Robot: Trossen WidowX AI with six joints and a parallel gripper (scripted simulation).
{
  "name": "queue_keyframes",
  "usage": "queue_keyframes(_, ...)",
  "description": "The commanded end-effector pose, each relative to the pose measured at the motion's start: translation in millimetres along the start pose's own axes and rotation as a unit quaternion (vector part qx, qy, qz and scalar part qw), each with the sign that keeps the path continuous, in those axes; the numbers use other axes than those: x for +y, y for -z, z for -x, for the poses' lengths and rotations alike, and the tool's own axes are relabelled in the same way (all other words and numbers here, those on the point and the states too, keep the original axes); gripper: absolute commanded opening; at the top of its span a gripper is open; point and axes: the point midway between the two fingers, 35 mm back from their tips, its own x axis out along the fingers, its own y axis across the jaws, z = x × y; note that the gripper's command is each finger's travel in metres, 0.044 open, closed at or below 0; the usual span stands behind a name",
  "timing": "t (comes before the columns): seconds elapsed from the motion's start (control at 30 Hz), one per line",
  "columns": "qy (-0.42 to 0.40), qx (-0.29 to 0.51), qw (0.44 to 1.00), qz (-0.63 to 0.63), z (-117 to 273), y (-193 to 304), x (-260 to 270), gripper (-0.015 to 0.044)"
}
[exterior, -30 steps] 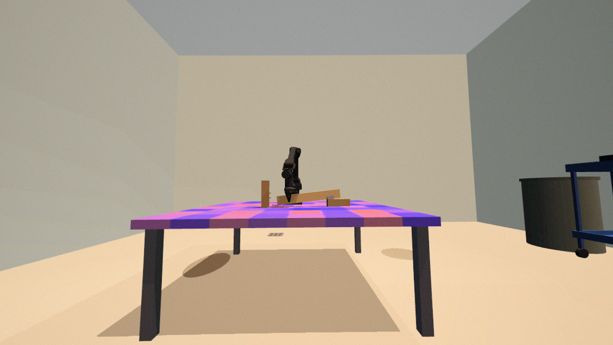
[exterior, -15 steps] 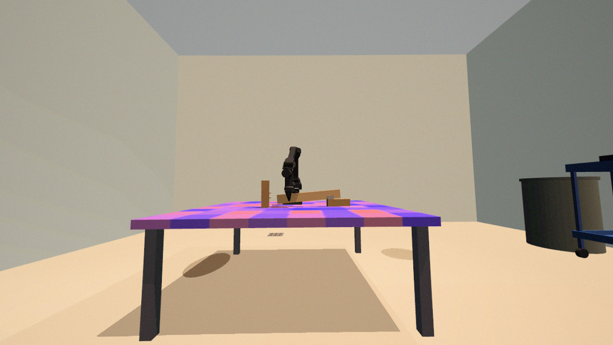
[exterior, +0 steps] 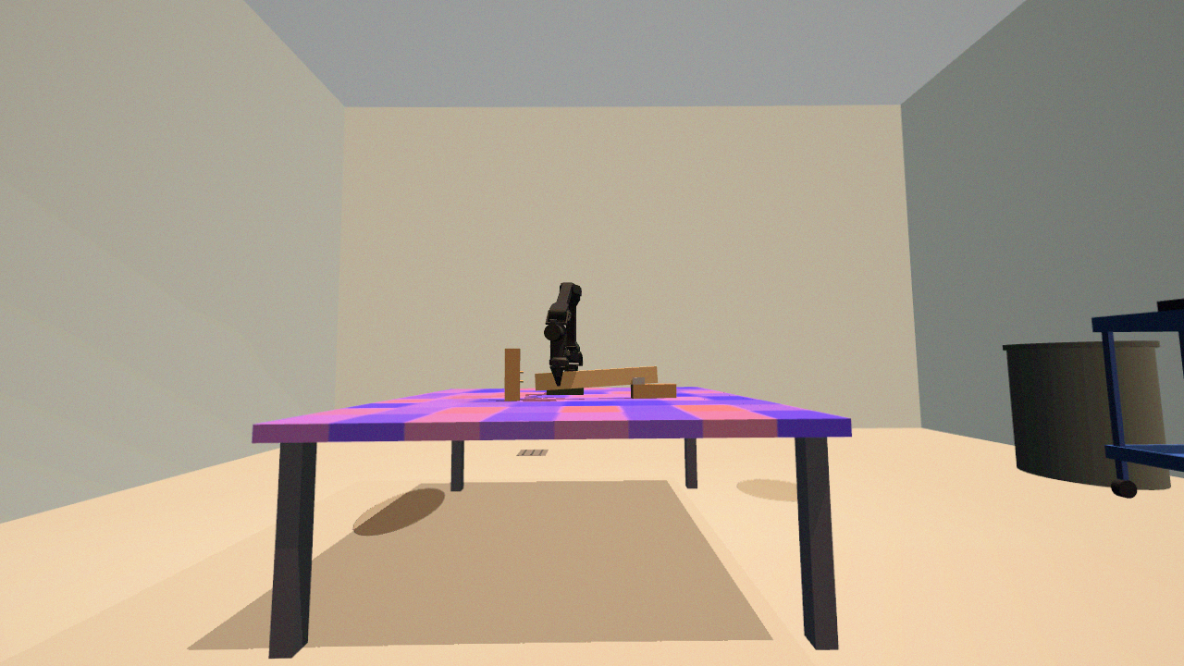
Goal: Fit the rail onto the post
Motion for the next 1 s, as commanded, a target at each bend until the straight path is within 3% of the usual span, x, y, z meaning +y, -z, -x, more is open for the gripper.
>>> queue_keyframes(0.0,0.009,-0.001,1.0,0.0,6.3,-0.1,-4.4,0.0)
queue_keyframes(0.97,0.009,-0.001,1.0,0.0,20.9,0.0,-4.3,0.0)
